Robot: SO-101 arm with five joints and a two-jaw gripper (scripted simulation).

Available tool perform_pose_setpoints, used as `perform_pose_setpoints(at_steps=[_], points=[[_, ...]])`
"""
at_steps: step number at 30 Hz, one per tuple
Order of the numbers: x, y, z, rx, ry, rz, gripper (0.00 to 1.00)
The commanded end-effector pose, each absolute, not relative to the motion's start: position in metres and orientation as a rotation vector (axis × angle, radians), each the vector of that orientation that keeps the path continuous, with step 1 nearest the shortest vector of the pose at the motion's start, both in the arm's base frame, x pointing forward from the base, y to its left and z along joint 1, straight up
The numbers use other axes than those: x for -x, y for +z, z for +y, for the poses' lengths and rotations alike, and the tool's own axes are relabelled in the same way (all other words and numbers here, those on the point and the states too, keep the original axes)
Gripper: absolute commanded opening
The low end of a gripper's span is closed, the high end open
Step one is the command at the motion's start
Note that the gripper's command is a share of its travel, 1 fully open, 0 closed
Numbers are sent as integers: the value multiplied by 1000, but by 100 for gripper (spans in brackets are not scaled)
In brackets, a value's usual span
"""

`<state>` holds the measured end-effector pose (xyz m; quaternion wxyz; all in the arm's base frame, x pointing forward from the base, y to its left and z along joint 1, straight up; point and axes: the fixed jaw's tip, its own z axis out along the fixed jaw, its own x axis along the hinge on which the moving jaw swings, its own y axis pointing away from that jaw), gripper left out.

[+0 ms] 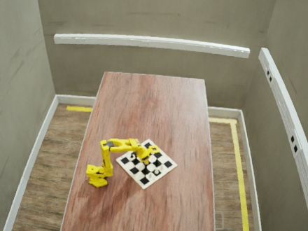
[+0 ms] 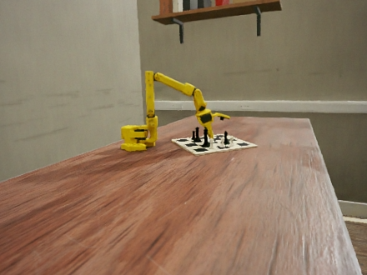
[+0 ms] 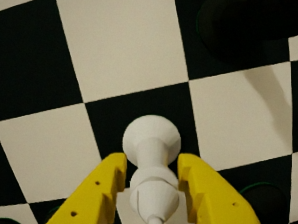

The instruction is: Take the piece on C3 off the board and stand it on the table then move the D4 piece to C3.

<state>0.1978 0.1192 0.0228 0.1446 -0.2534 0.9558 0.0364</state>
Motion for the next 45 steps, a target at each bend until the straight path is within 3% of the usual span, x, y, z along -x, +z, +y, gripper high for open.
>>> perform_pose_setpoints(at_steps=[1,45], points=[[-196,23,120,729,106,2767,10],[-200,28,120,725,102,2768,10]])
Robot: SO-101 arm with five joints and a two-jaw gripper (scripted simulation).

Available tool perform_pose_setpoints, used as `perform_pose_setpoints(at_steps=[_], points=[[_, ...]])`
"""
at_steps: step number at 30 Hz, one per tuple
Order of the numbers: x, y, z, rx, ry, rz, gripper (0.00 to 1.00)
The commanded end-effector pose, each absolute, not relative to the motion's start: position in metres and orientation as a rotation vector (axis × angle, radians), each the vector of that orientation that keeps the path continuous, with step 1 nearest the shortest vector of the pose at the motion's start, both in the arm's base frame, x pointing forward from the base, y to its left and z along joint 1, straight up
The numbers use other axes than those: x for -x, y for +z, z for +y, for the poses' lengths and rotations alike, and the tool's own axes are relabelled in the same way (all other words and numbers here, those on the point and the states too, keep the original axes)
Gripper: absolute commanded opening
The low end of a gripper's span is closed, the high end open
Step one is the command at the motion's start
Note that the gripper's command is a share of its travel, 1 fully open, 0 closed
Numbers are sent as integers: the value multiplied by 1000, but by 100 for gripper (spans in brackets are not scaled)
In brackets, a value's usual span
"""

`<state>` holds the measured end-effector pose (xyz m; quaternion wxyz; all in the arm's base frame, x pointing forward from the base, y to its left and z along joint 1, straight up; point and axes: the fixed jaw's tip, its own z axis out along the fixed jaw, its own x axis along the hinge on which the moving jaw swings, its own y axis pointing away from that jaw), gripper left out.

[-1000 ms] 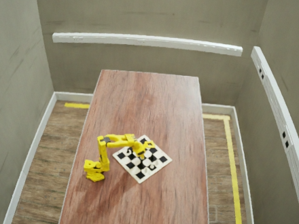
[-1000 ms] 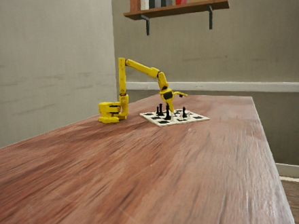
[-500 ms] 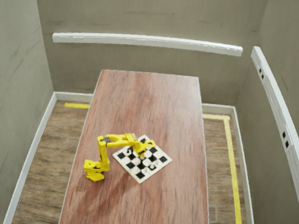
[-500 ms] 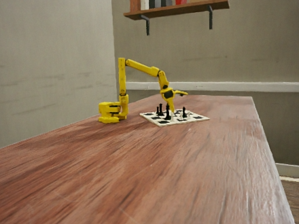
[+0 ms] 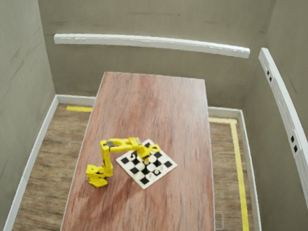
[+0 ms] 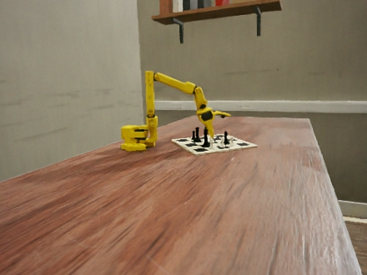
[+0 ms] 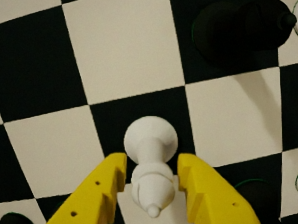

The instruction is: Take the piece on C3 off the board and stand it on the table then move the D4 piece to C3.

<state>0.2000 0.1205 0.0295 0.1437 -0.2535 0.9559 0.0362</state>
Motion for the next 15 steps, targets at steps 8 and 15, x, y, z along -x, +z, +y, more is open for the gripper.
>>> perform_pose_setpoints(at_steps=[8,15], points=[[-200,26,118,717,101,2770,10],[-200,24,117,713,101,2771,10]])
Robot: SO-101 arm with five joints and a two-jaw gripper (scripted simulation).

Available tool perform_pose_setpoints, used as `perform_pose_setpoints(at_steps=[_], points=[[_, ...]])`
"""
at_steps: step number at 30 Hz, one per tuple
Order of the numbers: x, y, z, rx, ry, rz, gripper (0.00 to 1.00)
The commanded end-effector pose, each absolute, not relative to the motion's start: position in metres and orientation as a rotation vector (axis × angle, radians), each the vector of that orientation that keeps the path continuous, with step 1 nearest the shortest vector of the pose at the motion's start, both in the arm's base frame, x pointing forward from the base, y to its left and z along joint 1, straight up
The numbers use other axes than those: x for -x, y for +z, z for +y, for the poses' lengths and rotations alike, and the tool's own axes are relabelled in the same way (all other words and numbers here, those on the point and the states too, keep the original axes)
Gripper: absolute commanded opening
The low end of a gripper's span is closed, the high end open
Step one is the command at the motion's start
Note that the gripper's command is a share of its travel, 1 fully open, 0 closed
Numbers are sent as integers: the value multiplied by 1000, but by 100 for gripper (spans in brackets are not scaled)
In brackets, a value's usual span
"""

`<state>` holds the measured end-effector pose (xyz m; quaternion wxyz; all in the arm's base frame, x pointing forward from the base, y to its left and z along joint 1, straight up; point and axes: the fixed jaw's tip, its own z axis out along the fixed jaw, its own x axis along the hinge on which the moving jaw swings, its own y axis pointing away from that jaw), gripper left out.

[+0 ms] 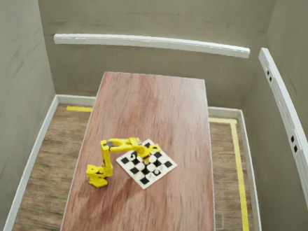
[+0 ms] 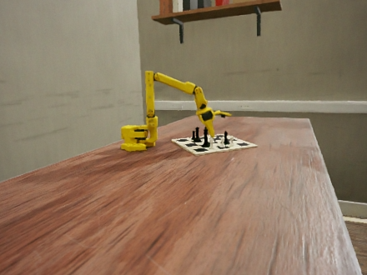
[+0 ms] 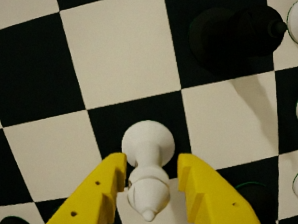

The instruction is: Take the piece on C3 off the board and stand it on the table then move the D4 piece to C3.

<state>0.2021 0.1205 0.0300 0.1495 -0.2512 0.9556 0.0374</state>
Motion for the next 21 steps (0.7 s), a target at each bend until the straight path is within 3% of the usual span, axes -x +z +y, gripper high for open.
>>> perform_pose_setpoints(at_steps=[1,21], points=[[-200,24,117,713,101,2771,10],[-200,23,117,709,100,2772,8]])
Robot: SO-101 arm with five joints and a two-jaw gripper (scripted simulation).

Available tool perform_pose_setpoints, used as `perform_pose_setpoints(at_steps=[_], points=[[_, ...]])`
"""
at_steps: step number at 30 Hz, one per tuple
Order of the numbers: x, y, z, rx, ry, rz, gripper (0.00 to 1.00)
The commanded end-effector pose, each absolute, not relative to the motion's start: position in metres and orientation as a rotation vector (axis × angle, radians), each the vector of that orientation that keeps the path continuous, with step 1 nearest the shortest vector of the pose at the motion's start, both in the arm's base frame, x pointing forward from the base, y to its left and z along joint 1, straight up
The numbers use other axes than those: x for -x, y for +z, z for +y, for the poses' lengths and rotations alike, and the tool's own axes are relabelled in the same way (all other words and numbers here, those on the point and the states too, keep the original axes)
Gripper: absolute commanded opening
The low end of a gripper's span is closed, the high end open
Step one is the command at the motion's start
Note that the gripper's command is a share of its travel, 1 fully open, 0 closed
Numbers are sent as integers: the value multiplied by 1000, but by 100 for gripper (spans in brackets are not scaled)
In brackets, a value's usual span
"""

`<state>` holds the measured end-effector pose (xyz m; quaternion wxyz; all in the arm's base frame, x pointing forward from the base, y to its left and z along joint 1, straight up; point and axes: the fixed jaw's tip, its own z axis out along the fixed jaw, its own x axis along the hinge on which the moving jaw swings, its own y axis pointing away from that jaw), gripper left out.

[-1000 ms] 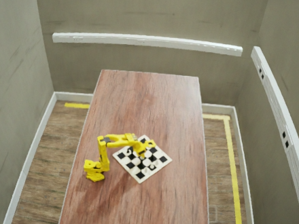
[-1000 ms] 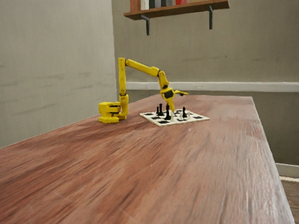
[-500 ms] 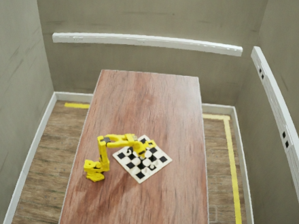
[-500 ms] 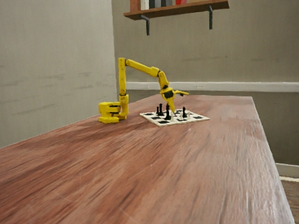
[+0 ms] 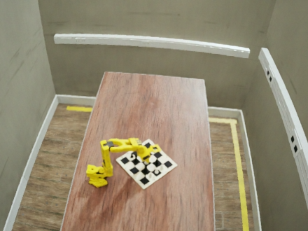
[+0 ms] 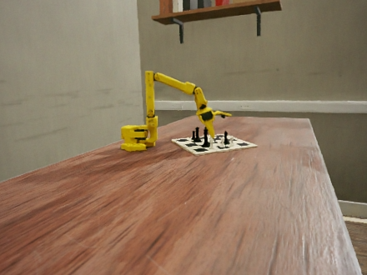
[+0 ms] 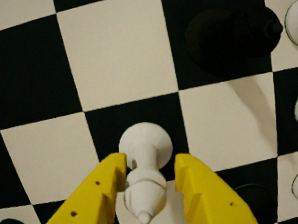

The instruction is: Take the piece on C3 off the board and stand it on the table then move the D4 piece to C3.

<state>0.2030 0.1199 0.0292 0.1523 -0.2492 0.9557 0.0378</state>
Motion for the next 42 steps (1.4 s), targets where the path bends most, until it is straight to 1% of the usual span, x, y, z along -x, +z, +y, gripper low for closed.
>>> perform_pose_setpoints(at_steps=[1,12,42], points=[[-200,23,117,709,100,2772,7],[-200,23,117,709,100,2772,1],[-200,23,117,709,100,2772,0]])
